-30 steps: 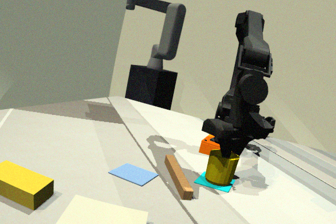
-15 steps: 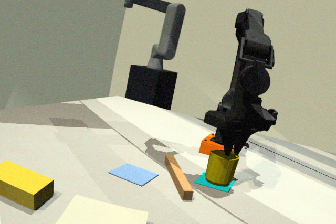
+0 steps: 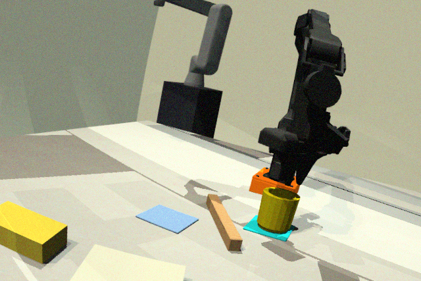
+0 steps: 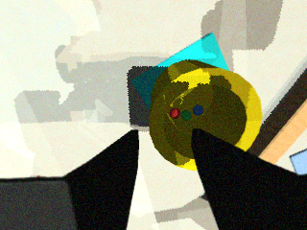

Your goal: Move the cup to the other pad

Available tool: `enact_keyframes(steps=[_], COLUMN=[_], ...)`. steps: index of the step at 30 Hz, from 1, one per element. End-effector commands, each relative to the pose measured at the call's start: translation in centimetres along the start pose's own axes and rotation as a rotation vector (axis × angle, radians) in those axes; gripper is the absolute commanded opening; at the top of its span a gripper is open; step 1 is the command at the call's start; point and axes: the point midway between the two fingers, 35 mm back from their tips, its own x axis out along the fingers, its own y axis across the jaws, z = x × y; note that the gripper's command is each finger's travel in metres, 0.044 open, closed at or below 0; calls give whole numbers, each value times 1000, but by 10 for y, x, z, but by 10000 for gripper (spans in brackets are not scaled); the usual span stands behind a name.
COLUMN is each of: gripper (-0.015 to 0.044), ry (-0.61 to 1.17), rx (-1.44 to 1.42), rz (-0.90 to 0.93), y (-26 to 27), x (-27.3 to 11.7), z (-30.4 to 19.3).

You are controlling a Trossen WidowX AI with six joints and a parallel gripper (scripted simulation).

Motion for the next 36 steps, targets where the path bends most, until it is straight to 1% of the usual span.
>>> enact_keyframes(steps=[1, 2, 12, 31, 36], gripper=[147, 173, 435, 440, 440], ry=[0, 0, 0, 0, -4], rx=[4, 0, 0, 4, 1], rz=[-5, 0, 0, -5, -4], y=[0, 0, 0, -1, -1], x=[-6, -1, -4, -64, -62], z=[0, 0, 0, 2, 3])
